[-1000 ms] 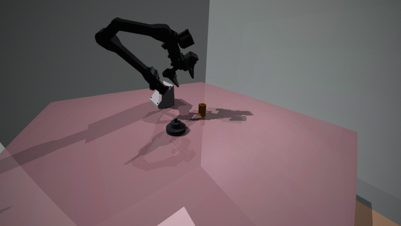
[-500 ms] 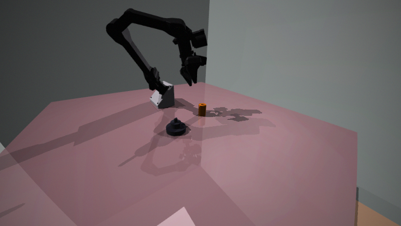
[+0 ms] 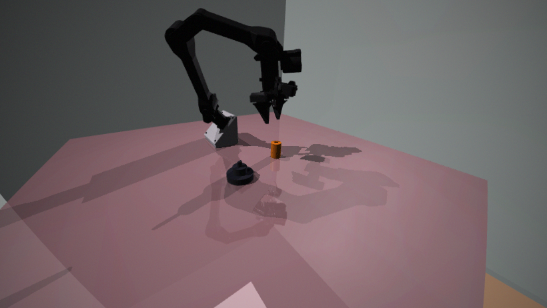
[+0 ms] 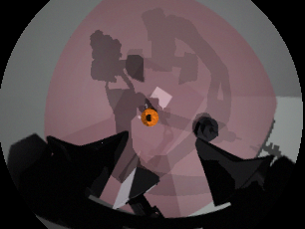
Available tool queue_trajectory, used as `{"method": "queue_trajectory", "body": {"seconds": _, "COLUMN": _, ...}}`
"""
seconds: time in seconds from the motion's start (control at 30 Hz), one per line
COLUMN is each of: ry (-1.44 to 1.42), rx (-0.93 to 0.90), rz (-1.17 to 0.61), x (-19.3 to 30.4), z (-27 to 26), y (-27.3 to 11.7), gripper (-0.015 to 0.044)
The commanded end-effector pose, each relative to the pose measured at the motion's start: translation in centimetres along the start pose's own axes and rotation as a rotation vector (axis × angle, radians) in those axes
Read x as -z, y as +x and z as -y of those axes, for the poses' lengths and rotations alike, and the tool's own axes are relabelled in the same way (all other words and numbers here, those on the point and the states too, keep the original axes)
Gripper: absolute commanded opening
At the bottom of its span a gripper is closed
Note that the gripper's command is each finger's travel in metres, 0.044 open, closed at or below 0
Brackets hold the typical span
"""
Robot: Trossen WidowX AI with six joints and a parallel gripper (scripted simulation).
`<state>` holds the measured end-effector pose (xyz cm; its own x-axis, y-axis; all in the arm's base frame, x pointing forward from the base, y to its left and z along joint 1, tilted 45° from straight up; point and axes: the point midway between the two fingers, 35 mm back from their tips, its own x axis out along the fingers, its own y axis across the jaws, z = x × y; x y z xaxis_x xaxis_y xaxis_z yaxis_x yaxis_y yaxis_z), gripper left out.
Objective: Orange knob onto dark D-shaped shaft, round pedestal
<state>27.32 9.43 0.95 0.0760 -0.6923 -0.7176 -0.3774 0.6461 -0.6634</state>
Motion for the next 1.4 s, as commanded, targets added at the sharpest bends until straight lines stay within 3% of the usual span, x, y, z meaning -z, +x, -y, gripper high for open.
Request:
{"method": "queue_trajectory", "body": {"seconds": 0.0, "ry": 0.366, "rx": -0.026, "rz": -0.140, "x": -0.8, "z": -1.7, "y": 2.1, "gripper": 0.0440}}
{"method": "queue_trajectory", "body": {"seconds": 0.37, "ry": 0.366, "rx": -0.026, "rz": -0.140, "x": -0.8, "z": -1.7, "y": 2.1, "gripper": 0.0440}}
{"method": "queue_trajectory", "body": {"seconds": 0.53, "ry": 0.366, "rx": -0.025, "rz": -0.140, "x": -0.3, "z": -1.9, "y": 5.6, "gripper": 0.0440}}
{"method": "queue_trajectory", "body": {"seconds": 1.37, "ry": 0.366, "rx": -0.026, "rz": -0.139, "x": -0.1, "z": -2.2, "y": 9.1, "gripper": 0.0440}}
